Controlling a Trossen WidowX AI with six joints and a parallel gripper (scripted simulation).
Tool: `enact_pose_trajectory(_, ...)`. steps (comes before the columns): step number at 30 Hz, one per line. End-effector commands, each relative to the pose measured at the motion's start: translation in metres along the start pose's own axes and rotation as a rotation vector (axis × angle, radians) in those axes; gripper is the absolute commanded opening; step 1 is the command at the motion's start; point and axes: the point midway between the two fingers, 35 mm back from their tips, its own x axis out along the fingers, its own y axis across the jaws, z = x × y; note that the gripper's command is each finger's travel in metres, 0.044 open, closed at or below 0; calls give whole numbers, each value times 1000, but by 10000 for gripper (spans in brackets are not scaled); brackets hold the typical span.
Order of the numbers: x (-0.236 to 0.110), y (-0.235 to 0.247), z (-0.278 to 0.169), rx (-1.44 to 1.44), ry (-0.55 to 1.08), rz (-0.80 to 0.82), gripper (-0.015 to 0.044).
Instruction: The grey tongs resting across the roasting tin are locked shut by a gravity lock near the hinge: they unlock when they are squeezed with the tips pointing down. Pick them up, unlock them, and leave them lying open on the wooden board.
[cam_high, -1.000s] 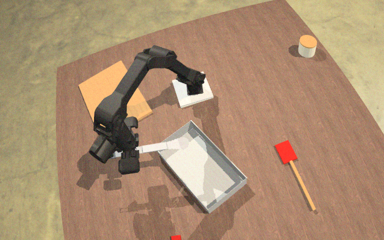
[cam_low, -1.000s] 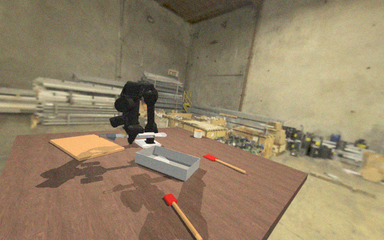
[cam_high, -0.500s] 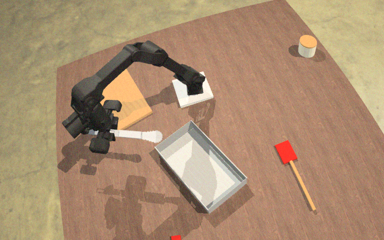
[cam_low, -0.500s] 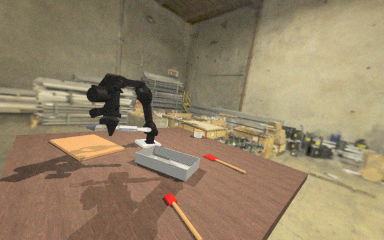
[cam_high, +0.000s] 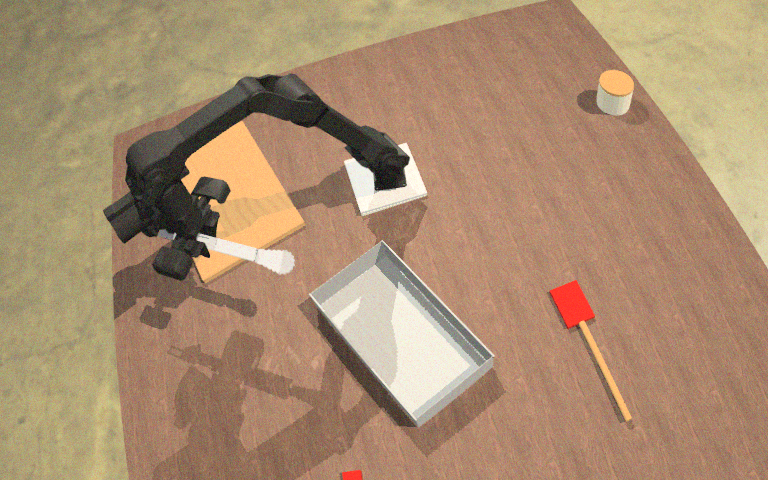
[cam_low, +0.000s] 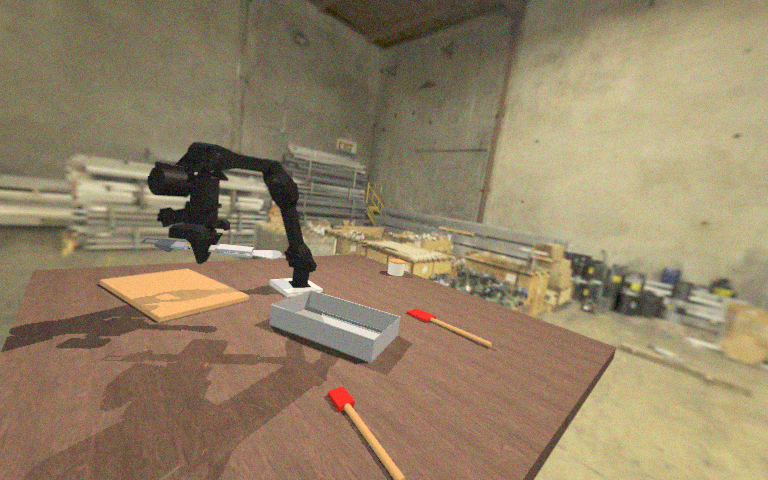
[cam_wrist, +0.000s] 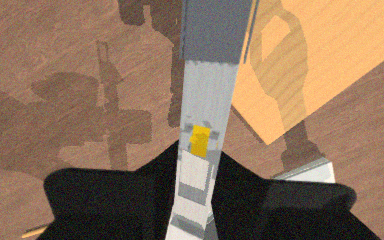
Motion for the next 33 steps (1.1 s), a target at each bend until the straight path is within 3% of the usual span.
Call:
enact_pose_trajectory(1, -2, -15, 19, 69, -8, 1, -150)
enact_pose_trajectory(33, -4, -184, 136, 647, -24, -11, -150)
